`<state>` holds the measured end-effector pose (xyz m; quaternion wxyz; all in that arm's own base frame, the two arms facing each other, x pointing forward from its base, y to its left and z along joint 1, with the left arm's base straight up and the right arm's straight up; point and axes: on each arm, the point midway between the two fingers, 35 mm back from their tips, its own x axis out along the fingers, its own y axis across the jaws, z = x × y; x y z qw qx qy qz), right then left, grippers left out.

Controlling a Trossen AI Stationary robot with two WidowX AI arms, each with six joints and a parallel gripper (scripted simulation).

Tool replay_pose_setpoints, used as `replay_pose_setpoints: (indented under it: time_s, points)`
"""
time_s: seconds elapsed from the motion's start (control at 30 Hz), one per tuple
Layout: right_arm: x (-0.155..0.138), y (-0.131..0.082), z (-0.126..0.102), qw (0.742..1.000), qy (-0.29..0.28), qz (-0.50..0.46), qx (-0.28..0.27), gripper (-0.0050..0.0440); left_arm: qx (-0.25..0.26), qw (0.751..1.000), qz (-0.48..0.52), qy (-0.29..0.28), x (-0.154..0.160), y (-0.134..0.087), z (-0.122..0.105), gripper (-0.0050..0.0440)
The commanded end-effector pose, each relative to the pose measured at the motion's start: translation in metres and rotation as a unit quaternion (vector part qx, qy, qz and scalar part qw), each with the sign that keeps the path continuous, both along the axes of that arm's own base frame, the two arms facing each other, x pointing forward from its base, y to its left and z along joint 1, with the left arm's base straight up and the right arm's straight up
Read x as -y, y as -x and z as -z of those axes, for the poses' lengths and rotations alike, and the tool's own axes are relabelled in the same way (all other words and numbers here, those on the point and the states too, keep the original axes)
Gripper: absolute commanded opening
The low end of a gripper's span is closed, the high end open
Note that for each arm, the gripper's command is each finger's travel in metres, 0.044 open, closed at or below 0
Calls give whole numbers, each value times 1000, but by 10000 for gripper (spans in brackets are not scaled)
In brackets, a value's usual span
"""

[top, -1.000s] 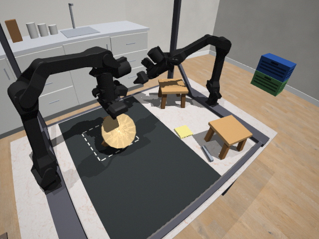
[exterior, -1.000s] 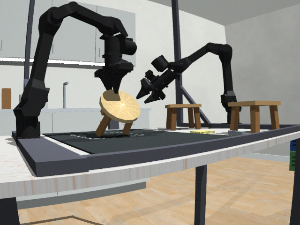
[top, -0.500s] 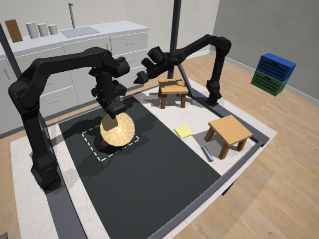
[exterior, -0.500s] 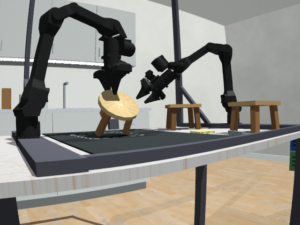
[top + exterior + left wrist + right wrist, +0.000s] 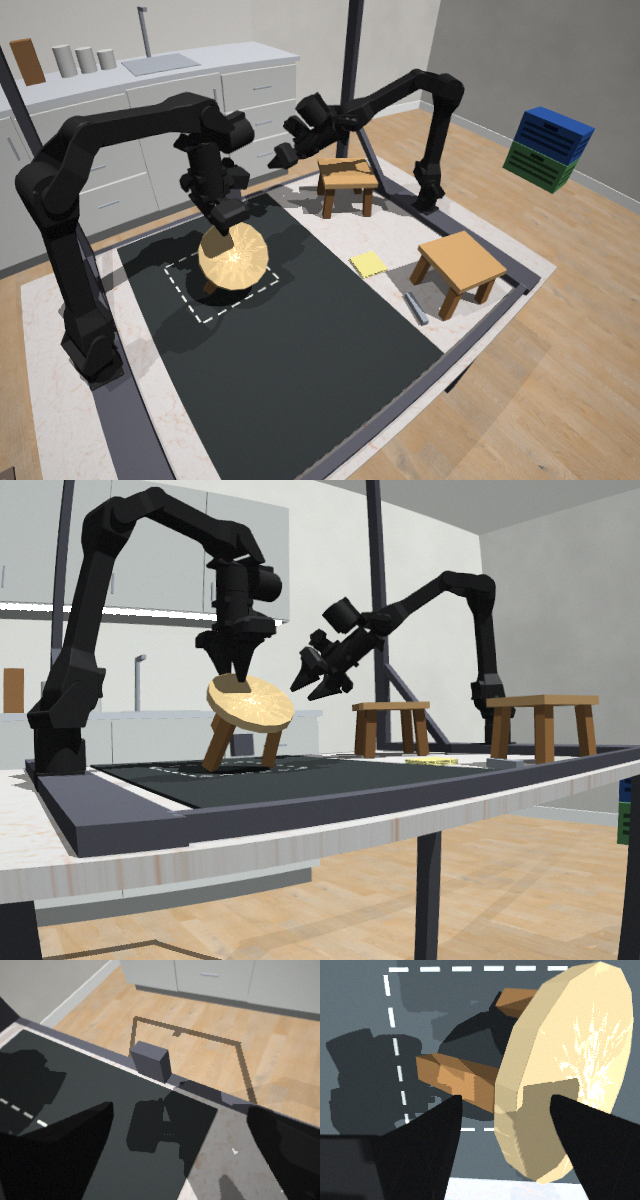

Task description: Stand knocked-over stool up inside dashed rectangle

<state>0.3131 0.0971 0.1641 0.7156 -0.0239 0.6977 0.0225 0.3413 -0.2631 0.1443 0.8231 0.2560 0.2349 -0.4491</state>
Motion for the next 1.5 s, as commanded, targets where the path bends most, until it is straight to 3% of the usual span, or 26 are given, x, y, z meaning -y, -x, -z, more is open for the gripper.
replay_pose_setpoints:
  time_s: [0.0,0.27,0.3,0.9,0.93,1.47]
  points:
    - [-5,0,7,1000,-3,1,-10,240,13,1000,0,10,1,-2,-13,400]
    - [-4,0,7,1000,-3,2,-10,240,13,1000,0,10,1,-2,-13,400]
    - [-4,0,7,1000,-3,2,-10,299,13,1000,0,10,1,-2,-13,400]
    - [-16,1,14,1000,-2,3,-10,299,13,1000,0,10,1,-2,-13,400]
    - [-16,1,14,1000,-2,3,-10,348,13,1000,0,10,1,-2,-13,400]
    - [-28,1,19,1000,-2,4,-9,348,13,1000,0,10,1,-2,-13,400]
